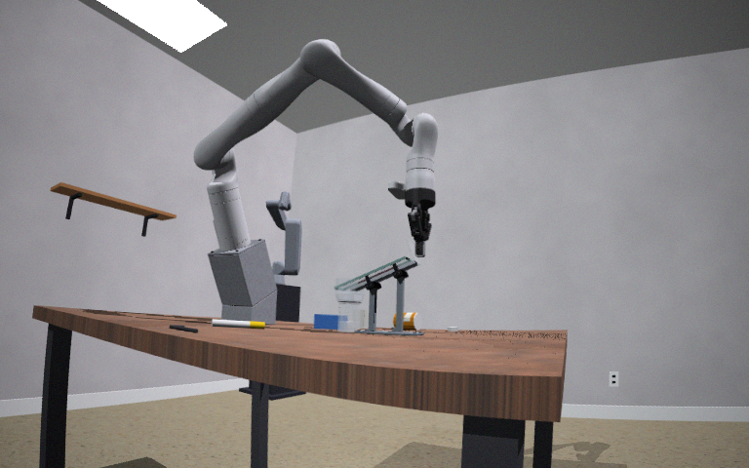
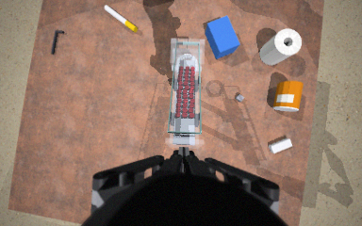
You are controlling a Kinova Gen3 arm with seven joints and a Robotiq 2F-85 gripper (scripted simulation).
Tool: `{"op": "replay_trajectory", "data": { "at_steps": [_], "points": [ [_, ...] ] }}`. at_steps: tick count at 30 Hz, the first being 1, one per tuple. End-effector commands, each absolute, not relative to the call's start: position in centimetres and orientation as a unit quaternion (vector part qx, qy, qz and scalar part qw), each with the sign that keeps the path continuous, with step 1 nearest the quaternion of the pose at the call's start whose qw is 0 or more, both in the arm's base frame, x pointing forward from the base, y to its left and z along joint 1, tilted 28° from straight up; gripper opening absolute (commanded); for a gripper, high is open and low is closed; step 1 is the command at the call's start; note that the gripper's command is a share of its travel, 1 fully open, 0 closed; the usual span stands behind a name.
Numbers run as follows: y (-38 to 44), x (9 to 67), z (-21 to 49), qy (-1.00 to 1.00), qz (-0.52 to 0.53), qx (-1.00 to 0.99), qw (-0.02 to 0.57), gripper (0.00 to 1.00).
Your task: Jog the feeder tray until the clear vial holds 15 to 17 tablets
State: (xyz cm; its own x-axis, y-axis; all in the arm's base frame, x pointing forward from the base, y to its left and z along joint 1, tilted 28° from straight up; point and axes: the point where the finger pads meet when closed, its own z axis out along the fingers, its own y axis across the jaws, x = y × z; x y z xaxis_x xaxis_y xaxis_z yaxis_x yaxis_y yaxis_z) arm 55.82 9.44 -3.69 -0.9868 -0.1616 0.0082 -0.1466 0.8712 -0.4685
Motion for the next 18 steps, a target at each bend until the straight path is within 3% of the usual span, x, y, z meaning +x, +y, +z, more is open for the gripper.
{"op": "replay_trajectory", "data": {
  "at_steps": [1, 18],
  "points": [
    [9.4, 55.7, -3.6, 0.967, -0.241, -0.08, 0.014, 0.0],
    [10.1, 57.4, -3.0, 0.967, -0.241, -0.08, 0.014, 0.0]
  ]
}}
